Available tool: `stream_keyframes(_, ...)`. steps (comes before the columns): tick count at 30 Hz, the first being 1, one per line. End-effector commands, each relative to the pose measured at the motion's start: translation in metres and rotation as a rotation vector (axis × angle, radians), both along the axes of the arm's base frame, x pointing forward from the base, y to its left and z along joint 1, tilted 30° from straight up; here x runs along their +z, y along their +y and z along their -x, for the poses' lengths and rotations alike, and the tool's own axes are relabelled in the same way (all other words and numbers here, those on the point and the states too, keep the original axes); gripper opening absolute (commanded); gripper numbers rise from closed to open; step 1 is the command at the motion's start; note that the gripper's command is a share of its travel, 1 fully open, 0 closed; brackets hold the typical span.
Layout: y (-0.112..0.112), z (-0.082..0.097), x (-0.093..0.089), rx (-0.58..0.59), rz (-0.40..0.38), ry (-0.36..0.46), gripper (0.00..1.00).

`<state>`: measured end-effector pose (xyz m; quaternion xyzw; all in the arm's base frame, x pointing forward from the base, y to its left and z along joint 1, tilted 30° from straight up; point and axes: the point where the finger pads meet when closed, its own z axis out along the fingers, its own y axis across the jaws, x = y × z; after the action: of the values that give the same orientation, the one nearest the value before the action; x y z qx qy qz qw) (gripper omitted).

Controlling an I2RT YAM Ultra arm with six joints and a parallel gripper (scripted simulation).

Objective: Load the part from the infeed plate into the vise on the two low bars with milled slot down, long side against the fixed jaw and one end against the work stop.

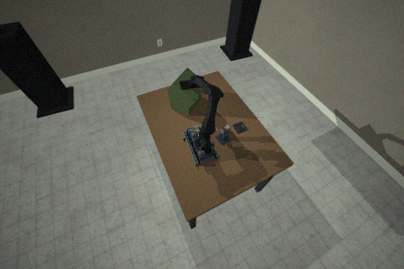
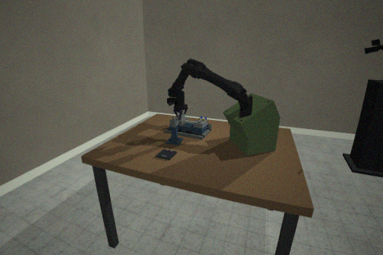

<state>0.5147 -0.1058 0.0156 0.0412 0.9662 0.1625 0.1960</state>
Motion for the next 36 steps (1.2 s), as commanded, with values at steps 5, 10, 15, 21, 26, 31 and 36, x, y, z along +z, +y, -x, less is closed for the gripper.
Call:
stream_keyframes(5,-0.0089,-0.0024,0.0087,-0.02,0.012,-0.028,0.0)
stream_keyframes(10,-0.0103,-0.0017,0.0071,-0.023,0.011,-0.025,0.0)
stream_keyframes(15,-0.0102,-0.0015,0.0058,-0.023,0.011,-0.023,0.0)
stream_keyframes(21,-0.0101,-0.0015,0.0056,-0.023,0.01,-0.023,0.0)
stream_keyframes(26,-0.0101,-0.0015,0.0056,-0.023,0.01,-0.023,0.0)
stream_keyframes(31,-0.0101,-0.0015,0.0056,-0.023,0.01,-0.023,0.0)
stream_keyframes(36,-0.0101,-0.0015,0.0056,-0.023,0.01,-0.023,0.0)
